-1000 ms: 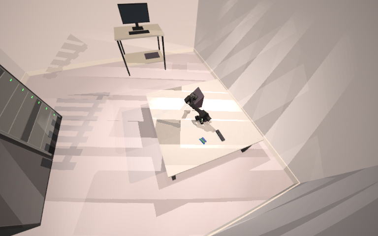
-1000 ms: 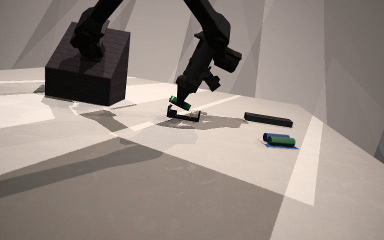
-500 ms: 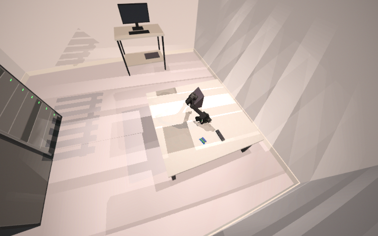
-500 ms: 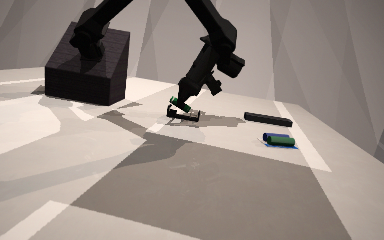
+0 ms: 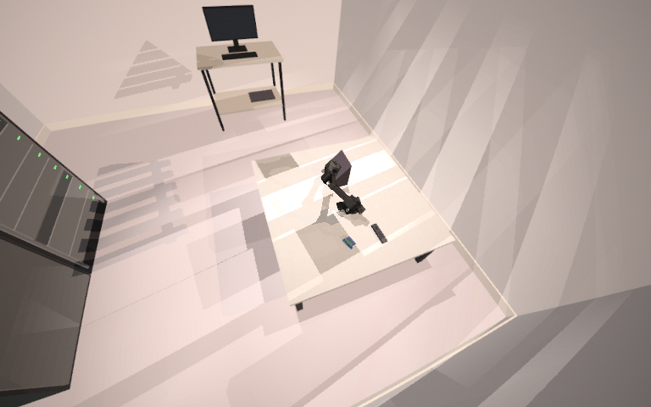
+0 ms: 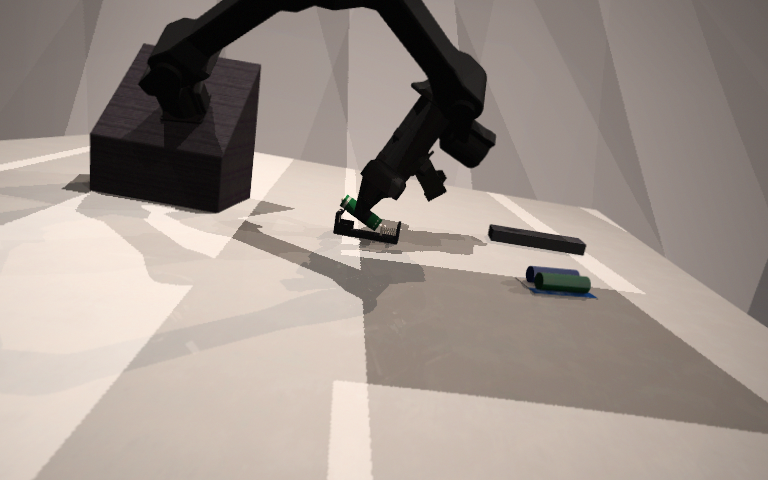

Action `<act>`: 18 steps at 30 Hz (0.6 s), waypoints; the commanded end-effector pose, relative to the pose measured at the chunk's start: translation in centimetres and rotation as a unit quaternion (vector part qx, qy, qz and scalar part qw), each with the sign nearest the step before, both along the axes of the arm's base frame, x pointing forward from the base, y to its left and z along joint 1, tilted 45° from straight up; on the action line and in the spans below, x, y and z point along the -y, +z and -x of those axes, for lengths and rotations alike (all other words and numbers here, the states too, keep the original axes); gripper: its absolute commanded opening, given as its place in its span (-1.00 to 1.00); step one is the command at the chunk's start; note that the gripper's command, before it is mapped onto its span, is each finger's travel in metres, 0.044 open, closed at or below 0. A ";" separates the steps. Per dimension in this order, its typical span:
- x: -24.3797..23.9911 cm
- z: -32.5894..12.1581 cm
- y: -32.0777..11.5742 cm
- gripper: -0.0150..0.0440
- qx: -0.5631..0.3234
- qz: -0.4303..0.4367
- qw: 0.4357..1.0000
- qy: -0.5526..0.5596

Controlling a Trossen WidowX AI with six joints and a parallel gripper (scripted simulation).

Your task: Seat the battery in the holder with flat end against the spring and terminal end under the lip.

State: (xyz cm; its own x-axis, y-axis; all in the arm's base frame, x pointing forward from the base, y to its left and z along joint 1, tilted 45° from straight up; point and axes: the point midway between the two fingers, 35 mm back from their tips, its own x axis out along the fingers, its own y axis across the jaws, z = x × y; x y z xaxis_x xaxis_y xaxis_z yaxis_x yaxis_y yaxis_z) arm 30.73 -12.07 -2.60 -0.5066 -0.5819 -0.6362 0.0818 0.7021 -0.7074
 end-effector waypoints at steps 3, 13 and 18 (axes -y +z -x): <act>0.1 -0.2 -0.2 -0.25 -0.010 -0.002 1.000 -0.016; 0.3 -0.5 -0.3 -0.25 -0.015 -0.002 1.000 -0.021; 0.4 -0.8 -0.3 -0.25 -0.015 -0.001 1.000 -0.021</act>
State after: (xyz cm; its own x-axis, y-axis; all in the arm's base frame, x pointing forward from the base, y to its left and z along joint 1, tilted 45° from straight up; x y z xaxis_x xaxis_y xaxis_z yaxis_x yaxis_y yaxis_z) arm 31.17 -12.43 -2.85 -0.5489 -0.5619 -0.6189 0.0822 0.7005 -0.7089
